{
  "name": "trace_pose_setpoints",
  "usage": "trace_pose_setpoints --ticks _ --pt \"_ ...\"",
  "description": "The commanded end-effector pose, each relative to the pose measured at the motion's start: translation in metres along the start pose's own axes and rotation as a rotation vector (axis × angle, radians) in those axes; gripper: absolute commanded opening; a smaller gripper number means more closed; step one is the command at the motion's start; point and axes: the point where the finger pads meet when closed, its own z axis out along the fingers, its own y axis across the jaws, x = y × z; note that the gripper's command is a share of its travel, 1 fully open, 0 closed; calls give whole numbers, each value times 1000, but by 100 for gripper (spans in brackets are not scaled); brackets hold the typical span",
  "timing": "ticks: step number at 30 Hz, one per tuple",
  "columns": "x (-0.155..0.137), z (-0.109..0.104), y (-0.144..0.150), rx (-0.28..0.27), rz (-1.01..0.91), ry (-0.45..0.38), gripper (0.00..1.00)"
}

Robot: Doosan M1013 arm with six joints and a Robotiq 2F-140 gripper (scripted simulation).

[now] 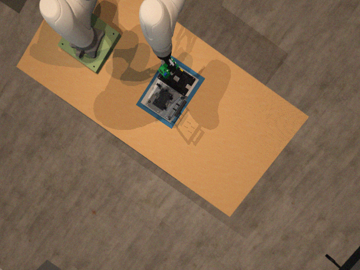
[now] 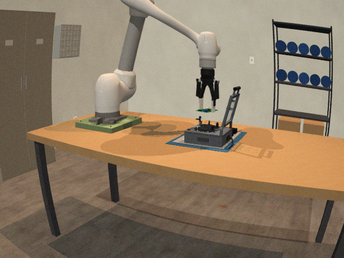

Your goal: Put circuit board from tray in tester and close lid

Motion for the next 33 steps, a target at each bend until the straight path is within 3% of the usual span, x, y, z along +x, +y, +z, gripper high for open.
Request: trace_pose_setpoints --ticks 1,33 --pt "0 0 0 0 -37 -1 46" --pt "0 0 0 0 -234 -1 46"
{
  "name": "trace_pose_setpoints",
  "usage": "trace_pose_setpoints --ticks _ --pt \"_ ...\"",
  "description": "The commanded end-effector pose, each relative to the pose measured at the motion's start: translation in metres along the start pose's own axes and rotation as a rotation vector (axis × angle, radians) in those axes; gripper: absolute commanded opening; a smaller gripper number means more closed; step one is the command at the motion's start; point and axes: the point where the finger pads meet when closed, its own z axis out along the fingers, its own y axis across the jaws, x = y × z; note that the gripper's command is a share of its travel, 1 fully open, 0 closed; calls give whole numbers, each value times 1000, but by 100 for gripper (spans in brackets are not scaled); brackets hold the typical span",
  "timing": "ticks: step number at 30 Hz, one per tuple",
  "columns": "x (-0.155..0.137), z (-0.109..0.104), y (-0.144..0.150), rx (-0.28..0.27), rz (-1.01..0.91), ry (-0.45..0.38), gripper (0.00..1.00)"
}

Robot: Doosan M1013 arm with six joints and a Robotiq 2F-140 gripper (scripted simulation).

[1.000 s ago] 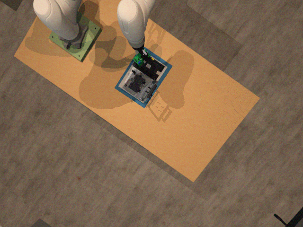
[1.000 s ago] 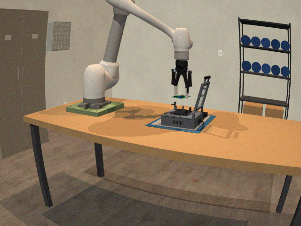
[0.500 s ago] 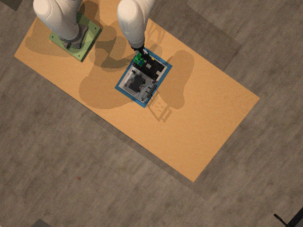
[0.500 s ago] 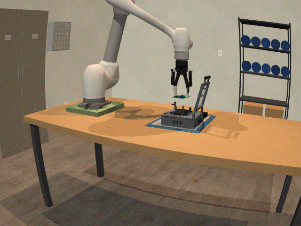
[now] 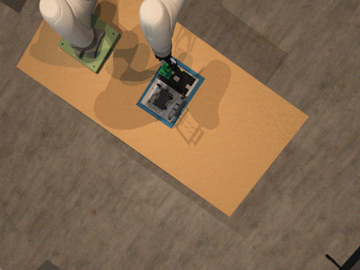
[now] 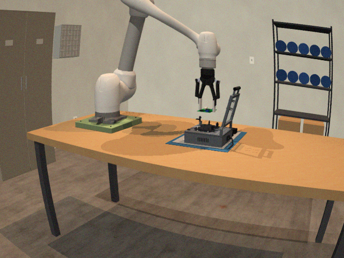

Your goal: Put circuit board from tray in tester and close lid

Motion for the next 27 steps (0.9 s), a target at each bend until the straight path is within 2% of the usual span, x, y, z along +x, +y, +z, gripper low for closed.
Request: trace_pose_setpoints --ticks 1,27 --pt "0 0 0 0 -7 0 46" --pt "0 0 0 0 -22 0 46"
